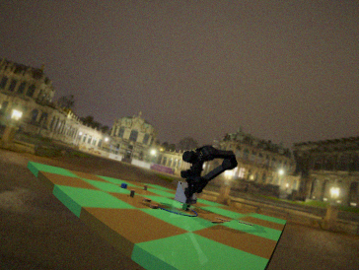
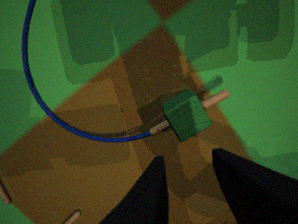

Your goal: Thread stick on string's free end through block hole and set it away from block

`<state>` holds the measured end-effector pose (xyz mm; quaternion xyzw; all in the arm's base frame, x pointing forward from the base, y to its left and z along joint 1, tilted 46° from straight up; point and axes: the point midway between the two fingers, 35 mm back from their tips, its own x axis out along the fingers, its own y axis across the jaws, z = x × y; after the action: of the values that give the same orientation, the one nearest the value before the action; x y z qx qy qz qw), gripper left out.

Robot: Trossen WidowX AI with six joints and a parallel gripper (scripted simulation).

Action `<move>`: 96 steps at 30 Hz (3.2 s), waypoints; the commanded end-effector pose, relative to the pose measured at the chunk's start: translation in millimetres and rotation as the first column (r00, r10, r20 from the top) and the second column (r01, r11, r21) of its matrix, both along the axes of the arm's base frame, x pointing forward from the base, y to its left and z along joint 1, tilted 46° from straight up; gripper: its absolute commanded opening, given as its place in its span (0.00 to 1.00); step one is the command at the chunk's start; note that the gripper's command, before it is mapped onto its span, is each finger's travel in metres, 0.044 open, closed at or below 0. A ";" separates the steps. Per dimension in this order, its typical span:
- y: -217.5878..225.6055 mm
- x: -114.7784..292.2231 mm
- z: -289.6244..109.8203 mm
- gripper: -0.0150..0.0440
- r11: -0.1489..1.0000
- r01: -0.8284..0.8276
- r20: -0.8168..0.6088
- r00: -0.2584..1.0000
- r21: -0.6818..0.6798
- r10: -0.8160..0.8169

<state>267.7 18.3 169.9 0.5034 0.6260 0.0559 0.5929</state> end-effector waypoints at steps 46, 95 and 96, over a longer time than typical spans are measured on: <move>-13.0 -7.0 -39.1 0.46 0.266 -0.436 0.433 -0.348 -0.860 0.831; 32.2 4.1 -81.5 0.25 0.265 -0.432 0.433 -0.354 -0.862 0.829; 32.2 4.1 -81.5 0.25 0.265 -0.432 0.433 -0.354 -0.862 0.829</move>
<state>271.6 50.6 88.2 -0.2246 0.2967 0.5613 0.7392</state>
